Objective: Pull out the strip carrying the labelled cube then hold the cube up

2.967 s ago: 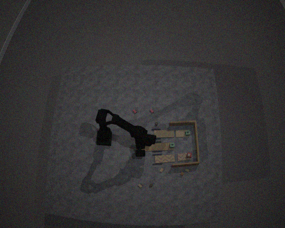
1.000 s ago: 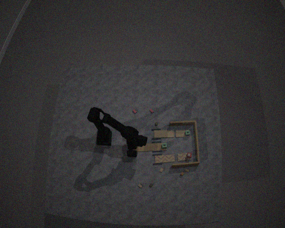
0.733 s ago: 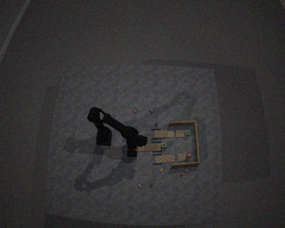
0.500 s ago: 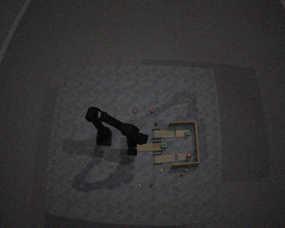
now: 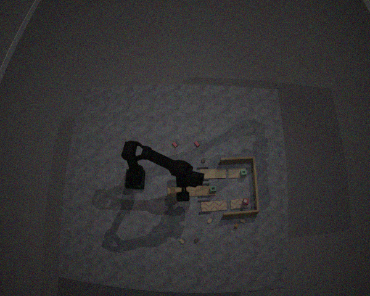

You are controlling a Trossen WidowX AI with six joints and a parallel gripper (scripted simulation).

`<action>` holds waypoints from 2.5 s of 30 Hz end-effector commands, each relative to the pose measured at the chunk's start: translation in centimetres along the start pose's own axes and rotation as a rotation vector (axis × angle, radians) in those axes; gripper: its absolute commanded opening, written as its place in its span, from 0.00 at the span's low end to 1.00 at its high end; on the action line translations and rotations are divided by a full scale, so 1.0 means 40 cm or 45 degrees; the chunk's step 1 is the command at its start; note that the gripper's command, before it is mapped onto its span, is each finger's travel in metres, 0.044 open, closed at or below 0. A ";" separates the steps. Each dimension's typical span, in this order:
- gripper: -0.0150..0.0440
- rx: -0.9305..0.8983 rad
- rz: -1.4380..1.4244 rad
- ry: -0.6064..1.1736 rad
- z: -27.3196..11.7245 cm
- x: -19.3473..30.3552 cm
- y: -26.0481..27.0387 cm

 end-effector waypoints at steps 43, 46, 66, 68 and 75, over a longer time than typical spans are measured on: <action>0.69 0.001 0.004 -0.016 -0.030 -0.389 0.020; 0.68 0.001 0.004 -0.016 -0.018 -0.390 0.019; 0.68 0.001 0.004 -0.016 0.064 -0.393 0.019; 0.68 0.001 0.004 -0.016 0.072 -0.392 0.019; 0.68 0.001 0.004 -0.016 0.086 -0.392 0.018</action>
Point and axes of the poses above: the point midway between the two fingers, 35 mm back from their tips, its own z axis out along the fingers, its own y axis across the jaws, x = y × z, the point moved 4 cm from there along -z, back along the fingers, and after that the axes turned 3 degrees about z, right-handed, at the moved point
